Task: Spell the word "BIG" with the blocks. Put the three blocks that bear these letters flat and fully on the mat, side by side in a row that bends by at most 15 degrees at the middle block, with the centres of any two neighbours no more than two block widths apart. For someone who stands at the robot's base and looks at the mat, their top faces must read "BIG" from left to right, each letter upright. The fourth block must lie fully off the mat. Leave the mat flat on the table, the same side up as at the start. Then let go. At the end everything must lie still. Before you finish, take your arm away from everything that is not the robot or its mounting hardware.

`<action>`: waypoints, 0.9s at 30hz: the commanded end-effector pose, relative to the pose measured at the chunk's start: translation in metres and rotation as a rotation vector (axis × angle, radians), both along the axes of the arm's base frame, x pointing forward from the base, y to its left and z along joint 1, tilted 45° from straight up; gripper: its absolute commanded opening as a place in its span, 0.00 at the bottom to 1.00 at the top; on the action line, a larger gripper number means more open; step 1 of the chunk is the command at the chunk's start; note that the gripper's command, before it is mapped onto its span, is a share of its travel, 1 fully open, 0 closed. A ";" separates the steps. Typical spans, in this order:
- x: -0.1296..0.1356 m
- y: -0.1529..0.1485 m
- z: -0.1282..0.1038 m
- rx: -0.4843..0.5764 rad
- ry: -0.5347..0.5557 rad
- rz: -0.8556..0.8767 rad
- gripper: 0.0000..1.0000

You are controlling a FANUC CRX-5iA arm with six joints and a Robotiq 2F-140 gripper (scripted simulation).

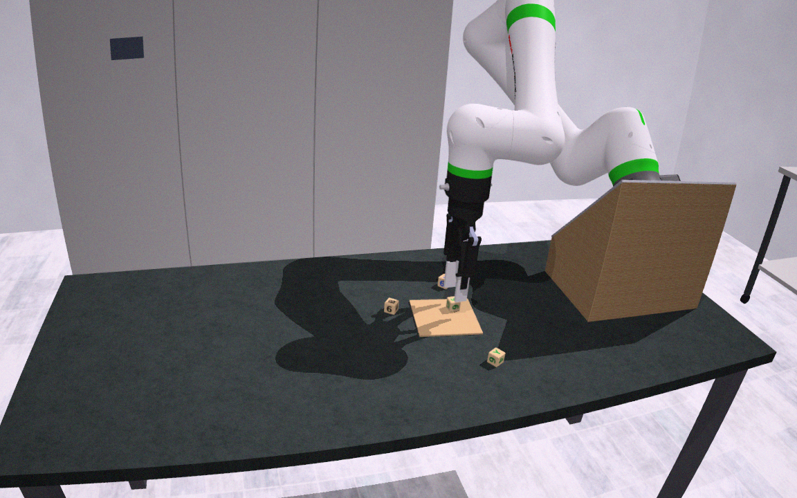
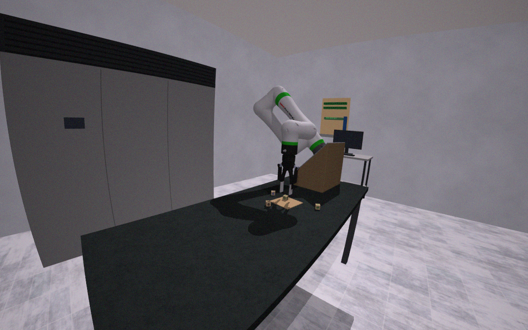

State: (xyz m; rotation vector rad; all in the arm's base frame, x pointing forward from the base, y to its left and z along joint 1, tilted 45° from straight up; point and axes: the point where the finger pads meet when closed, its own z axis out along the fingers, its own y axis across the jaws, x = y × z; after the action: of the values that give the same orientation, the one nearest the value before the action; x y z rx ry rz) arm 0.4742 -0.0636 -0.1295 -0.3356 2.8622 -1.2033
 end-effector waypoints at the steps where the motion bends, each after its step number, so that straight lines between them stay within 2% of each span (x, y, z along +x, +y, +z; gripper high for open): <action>1: 0.000 -0.002 -0.002 0.000 0.000 0.000 0.37; 27: 0.001 -0.004 -0.005 0.000 0.000 0.000 0.37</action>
State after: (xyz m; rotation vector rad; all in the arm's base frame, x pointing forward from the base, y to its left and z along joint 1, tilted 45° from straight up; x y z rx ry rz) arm 0.4747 -0.0676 -0.1335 -0.3356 2.8621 -1.2033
